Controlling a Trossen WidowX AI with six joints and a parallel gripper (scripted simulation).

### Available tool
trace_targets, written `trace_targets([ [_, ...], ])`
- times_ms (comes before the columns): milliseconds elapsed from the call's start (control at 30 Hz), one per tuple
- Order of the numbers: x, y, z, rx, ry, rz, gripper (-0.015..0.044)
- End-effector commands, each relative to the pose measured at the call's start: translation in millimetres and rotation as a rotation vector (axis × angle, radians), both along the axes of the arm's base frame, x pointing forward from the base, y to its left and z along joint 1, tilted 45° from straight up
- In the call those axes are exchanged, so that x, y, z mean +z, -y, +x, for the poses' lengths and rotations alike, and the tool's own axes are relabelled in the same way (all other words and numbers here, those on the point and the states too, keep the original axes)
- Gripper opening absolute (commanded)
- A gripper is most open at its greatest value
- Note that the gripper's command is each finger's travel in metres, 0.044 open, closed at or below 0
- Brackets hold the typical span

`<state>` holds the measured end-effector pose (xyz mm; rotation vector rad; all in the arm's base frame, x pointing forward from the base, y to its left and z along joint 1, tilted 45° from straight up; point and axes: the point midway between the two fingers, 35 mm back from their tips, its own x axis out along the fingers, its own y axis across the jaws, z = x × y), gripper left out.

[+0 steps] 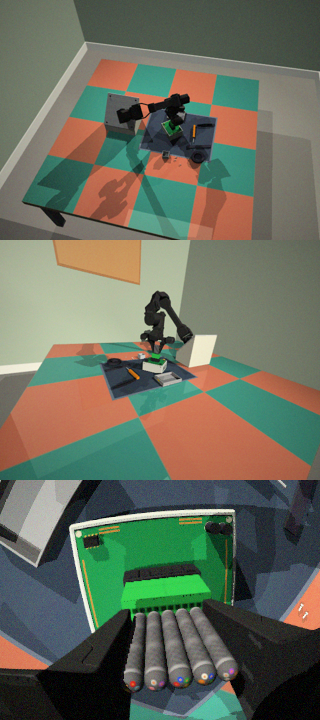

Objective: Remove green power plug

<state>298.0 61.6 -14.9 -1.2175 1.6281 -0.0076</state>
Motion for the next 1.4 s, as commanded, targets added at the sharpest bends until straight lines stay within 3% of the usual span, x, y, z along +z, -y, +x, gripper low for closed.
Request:
trace_targets([
  [0,0.3,1.1,1.3,0.006,0.002,-0.006,0.0042],
  [67,0.3,1.1,1.3,0.006,0.002,-0.006,0.0],
  [800,8.1,-14.8,-5.4,0.047,0.05,-0.07,0.0],
  [1167,19.7,-6.3,7.9,-0.055,-0.069,0.091,0.0],
  [1367,17.3,-9.5,4.0,-0.025,-0.035,0.045,0.0],
])
